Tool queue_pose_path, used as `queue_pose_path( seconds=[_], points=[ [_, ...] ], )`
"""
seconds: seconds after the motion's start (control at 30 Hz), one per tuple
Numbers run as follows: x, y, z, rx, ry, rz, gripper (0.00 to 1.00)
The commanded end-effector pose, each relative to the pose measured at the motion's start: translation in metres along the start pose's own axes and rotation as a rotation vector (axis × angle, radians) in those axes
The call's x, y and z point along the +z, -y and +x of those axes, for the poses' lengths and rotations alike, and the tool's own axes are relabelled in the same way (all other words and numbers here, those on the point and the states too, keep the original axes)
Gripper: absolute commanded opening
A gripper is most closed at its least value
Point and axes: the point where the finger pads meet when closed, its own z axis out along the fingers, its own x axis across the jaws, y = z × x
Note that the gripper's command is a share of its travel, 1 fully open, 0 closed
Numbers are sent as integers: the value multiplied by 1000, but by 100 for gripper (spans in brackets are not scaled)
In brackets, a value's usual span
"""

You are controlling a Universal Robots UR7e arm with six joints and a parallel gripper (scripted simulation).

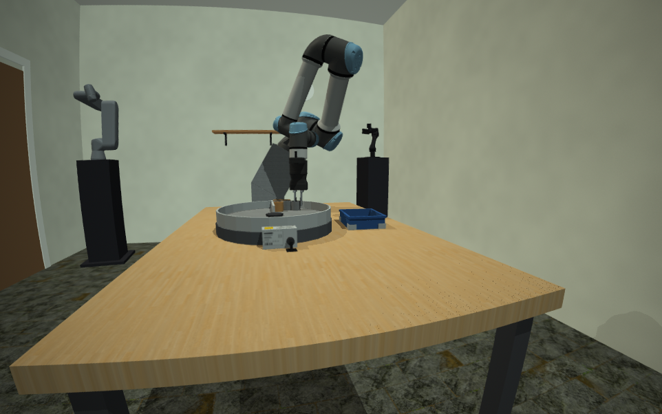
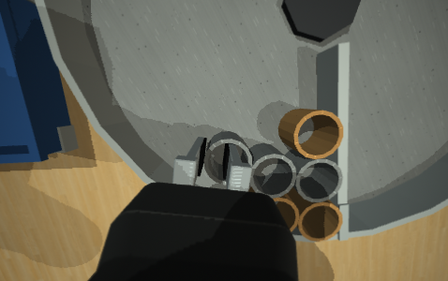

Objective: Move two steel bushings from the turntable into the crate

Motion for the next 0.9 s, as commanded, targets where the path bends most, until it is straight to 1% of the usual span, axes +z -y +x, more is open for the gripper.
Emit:
queue_pose_path(
  seconds=[0.0, 0.67, 0.7, 0.87],
  points=[
    [0, -1, 0, 1, 0, 0, 45],
    [0, -3, -1, 2, 0, -1, 45],
    [0, -2, -1, 0, 0, 1, 0],
    [0, -2, -1, 0, 0, 1, 0]
  ],
)
